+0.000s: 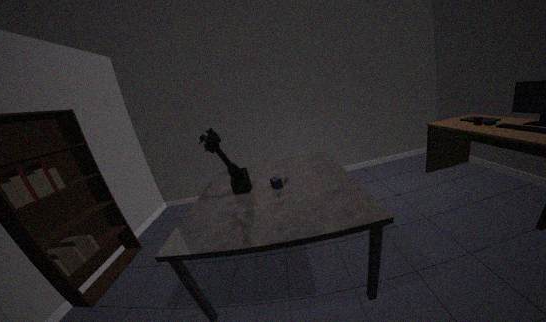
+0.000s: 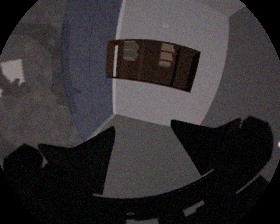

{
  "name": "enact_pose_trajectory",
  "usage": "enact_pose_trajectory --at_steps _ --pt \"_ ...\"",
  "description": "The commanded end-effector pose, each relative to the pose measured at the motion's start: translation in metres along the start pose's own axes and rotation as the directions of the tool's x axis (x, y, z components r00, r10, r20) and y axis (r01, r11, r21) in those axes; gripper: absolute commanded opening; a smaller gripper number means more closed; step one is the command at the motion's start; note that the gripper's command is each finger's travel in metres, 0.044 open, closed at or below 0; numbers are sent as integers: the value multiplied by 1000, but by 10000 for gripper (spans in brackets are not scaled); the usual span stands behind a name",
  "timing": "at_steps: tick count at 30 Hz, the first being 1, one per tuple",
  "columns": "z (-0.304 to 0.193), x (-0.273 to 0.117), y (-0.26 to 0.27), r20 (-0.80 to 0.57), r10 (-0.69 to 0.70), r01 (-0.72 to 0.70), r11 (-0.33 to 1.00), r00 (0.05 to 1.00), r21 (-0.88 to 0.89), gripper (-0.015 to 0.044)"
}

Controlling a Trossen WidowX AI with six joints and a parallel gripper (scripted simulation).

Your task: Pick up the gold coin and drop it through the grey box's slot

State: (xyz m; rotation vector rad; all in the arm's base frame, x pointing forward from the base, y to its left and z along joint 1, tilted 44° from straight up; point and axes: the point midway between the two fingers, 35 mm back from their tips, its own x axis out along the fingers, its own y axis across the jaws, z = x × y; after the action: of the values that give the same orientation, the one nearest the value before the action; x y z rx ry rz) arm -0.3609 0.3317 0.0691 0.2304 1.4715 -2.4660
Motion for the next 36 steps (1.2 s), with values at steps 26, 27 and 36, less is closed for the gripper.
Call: enact_pose_trajectory --at_steps 26,27,36 --pt "-165 -277 110 -730 280 781 -238 624 577 161" --pt "-167 -291 118 -742 308 800 -315 595 511 161" --pt "-159 -393 190 -763 505 734 -676 404 -59 161"
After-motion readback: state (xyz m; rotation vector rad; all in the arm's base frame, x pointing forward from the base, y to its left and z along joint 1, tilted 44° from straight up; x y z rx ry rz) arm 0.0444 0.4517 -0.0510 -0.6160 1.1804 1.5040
